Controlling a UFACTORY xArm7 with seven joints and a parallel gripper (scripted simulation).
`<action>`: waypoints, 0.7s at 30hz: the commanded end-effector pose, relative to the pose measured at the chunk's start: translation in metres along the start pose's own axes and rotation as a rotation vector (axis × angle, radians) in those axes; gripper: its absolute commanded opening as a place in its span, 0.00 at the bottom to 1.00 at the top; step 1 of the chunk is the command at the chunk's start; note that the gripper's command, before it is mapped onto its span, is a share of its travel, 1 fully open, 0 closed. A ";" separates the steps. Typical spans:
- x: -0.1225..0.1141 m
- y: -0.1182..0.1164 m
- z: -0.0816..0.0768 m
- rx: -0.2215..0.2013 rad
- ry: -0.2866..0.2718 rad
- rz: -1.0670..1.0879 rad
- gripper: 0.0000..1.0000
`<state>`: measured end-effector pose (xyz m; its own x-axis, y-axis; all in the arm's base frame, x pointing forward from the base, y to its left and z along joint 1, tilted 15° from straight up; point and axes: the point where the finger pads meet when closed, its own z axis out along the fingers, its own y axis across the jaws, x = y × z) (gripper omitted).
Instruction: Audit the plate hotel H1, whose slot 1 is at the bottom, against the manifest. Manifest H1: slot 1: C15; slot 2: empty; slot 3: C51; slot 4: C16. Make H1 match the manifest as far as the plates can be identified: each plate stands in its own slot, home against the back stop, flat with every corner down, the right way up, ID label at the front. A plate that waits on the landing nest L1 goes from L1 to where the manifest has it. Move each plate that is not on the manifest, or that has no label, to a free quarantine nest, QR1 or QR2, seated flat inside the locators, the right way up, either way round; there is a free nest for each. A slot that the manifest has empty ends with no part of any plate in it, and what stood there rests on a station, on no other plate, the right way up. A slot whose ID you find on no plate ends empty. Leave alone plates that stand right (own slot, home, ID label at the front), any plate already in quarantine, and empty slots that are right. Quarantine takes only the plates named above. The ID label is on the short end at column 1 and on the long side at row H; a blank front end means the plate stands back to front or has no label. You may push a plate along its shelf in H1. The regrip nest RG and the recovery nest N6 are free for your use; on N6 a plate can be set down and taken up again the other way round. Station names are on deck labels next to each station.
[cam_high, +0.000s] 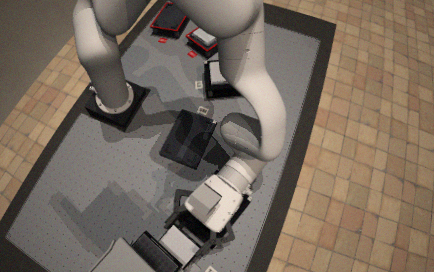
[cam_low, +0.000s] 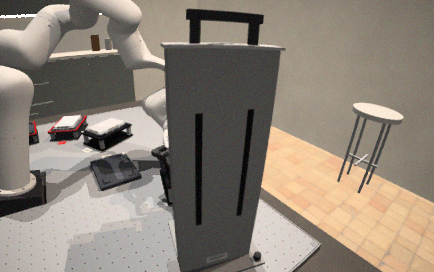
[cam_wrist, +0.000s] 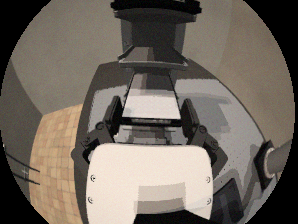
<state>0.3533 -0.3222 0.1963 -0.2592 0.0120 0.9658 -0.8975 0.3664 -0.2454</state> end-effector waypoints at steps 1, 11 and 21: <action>0.001 0.000 0.002 -0.001 0.000 0.003 0.00; 0.001 0.000 0.007 -0.001 0.000 0.003 0.00; 0.001 0.000 0.011 -0.001 0.000 0.003 0.00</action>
<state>0.3497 -0.3311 0.1955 -0.2592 0.0122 0.9658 -0.8974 0.3668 -0.2454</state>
